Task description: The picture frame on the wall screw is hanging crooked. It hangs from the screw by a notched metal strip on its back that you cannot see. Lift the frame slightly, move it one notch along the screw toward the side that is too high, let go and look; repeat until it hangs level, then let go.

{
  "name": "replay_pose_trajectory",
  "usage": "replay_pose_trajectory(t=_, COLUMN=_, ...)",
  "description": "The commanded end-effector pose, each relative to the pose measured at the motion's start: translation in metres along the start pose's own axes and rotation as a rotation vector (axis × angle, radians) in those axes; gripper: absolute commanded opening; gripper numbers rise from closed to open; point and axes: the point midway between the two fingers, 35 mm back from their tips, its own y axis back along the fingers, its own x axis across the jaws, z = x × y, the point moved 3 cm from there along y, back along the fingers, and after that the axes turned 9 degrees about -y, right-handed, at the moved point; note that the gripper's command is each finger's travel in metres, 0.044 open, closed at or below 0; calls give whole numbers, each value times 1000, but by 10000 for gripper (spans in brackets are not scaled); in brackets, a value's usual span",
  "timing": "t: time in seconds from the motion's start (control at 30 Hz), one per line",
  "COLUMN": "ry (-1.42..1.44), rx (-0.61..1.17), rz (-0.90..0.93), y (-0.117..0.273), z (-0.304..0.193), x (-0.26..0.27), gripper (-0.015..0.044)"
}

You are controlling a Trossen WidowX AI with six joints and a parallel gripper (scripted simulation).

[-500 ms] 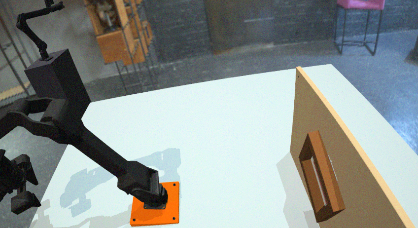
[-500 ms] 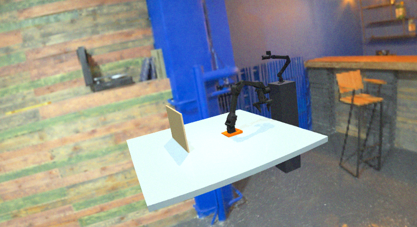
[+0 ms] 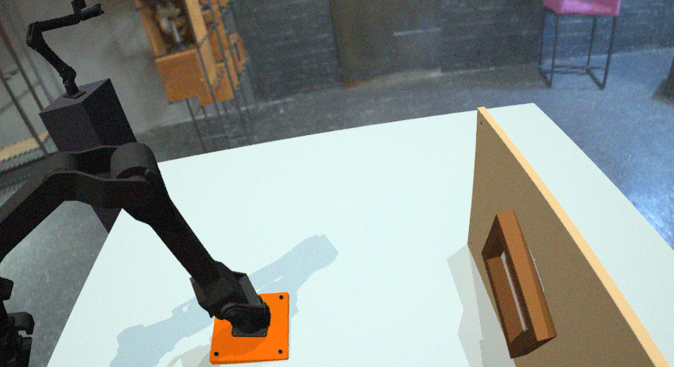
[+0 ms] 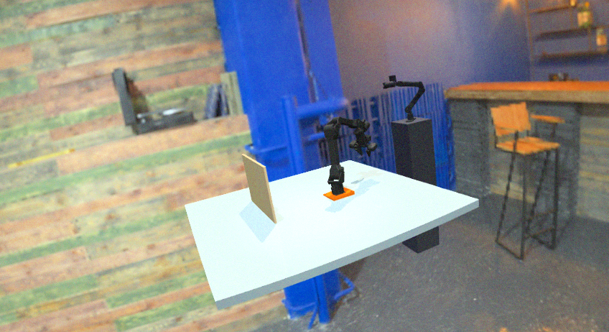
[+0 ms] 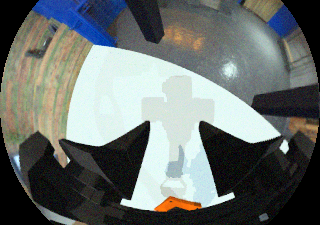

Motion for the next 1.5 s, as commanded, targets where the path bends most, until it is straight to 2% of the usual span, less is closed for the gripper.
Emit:
replay_pose_trajectory(t=0.0, ry=-33, rx=-49, rz=142, y=7, z=-15, x=42, gripper=260)
replay_pose_trajectory(t=0.2, ry=-91, rx=-60, rz=401, y=25, z=-49, x=108, gripper=260)
replay_pose_trajectory(t=0.37, ry=-131, rx=30, rz=679, y=53, z=-100, x=164, gripper=260)
replay_pose_trajectory(t=0.57, ry=-149, rx=261, rz=958, y=95, z=-175, x=204, gripper=260)
replay_pose_trajectory(t=0.77, ry=-128, rx=593, rz=1136, y=138, z=-255, x=210, gripper=260)
replay_pose_trajectory(t=1.0, ry=20, rx=1057, rz=1209, y=182, z=-342, x=178, gripper=260)
replay_pose_trajectory(t=1.23, ry=285, rx=1512, rz=1080, y=209, z=-412, x=104, gripper=260)
replay_pose_trajectory(t=1.3, ry=345, rx=1583, rz=1035, y=211, z=-421, x=88, gripper=260)
replay_pose_trajectory(t=1.47, ry=353, rx=1592, rz=1029, y=211, z=-422, x=86, gripper=260)
